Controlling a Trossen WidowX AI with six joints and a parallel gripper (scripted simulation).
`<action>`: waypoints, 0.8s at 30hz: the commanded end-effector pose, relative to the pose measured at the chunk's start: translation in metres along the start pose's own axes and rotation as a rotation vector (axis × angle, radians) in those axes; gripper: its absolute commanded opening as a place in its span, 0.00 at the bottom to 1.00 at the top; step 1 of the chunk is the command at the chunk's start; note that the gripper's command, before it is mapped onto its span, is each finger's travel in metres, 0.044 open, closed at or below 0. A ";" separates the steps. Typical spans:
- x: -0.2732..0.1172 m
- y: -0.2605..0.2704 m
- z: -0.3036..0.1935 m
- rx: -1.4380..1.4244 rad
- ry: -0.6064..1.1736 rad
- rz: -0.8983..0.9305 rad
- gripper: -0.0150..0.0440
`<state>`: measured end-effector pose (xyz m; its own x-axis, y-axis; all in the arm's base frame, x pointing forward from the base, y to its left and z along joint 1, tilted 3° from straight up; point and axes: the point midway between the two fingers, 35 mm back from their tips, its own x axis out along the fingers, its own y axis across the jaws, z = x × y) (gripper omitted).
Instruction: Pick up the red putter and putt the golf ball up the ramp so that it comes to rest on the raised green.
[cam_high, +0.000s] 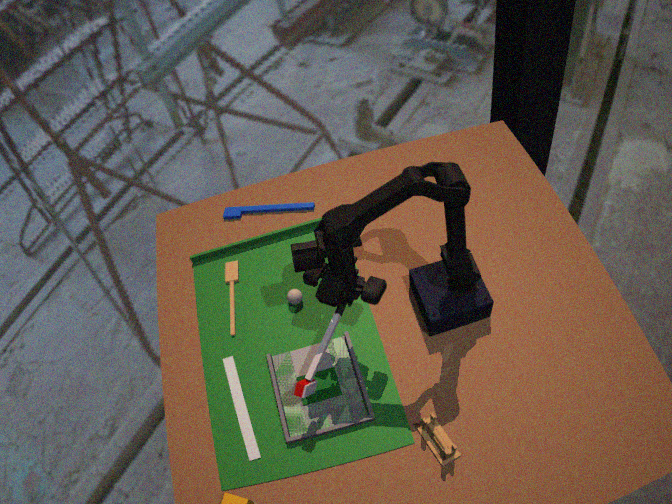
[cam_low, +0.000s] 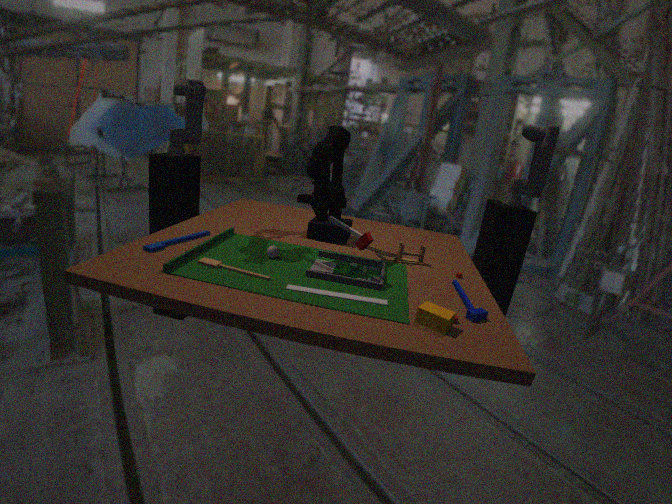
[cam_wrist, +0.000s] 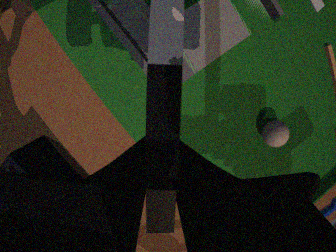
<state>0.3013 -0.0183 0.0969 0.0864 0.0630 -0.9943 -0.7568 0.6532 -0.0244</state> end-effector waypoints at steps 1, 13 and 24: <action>-0.006 -0.013 -0.022 0.100 0.010 -0.015 0.25; -0.018 -0.039 -0.083 0.372 0.053 -0.044 0.25; -0.030 -0.050 -0.143 0.623 0.093 -0.068 0.25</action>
<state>0.2547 -0.1432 0.1084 0.0453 -0.0246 -0.9987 -0.3167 0.9478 -0.0377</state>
